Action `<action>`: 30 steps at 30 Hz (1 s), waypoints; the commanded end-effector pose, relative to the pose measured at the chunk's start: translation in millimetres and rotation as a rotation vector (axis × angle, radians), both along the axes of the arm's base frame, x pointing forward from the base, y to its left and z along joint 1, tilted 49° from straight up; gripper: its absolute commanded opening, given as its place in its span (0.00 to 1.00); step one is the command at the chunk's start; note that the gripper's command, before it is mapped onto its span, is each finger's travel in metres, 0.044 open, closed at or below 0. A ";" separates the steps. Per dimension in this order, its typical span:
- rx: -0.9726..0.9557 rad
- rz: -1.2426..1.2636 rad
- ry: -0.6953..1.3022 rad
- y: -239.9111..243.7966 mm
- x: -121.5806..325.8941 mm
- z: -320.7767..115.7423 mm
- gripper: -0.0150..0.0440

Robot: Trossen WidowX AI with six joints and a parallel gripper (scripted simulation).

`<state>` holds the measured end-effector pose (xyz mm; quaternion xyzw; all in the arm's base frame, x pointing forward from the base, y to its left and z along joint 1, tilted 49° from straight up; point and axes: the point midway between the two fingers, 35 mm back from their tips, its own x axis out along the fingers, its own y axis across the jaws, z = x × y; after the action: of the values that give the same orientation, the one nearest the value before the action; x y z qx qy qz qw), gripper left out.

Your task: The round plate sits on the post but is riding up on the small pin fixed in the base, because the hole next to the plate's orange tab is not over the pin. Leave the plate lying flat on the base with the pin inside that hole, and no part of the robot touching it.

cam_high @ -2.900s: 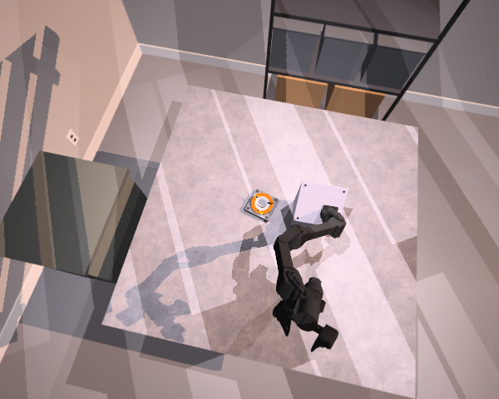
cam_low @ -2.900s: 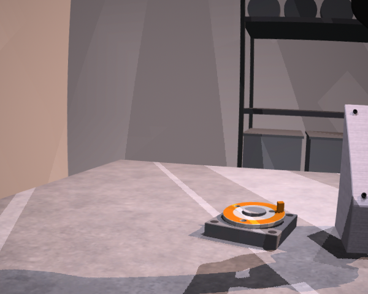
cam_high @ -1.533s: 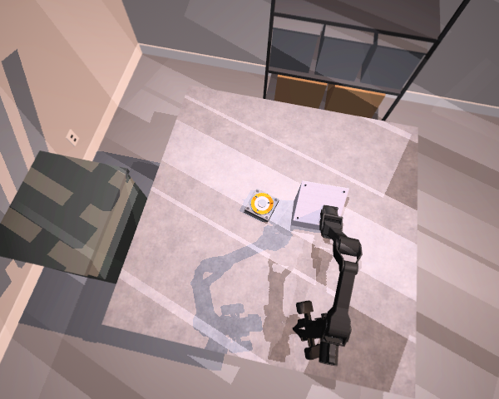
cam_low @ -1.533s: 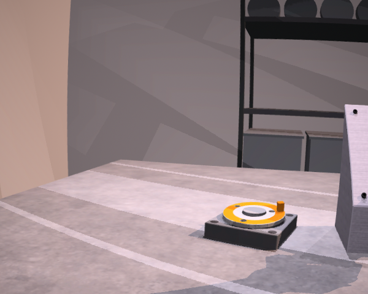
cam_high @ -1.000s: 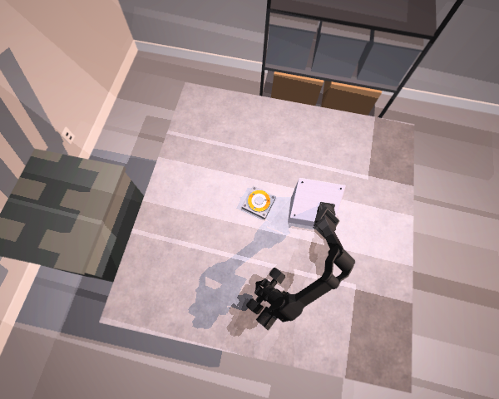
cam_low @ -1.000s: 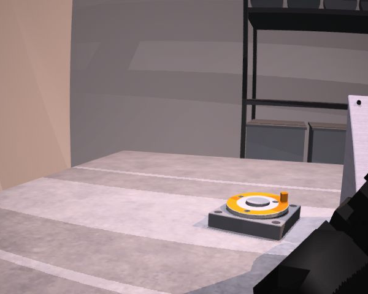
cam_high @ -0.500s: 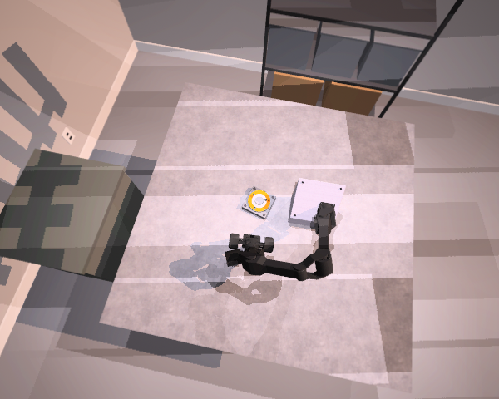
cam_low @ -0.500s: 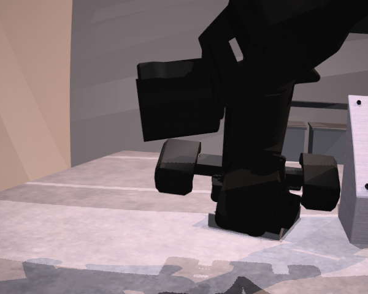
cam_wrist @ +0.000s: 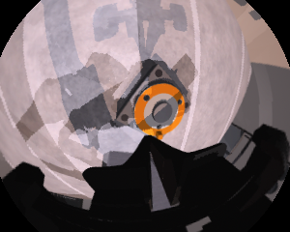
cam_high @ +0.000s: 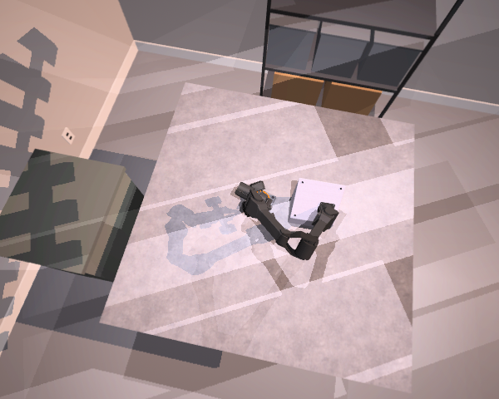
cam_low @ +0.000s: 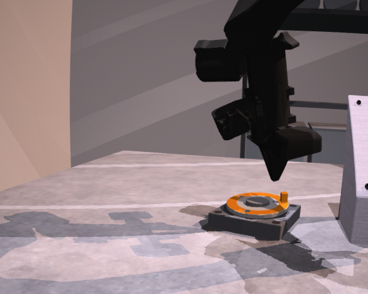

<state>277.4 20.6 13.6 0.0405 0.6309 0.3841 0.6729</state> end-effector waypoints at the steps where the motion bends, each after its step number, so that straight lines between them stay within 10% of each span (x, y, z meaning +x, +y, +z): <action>1: 0.155 -0.341 0.199 -27.0 -21.7 -19.6 0.25; 30: 0.214 -0.453 0.263 1.8 -28.1 -56.3 0.25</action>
<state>248.3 19.2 -39.9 0.2962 0.6461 0.2809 0.6450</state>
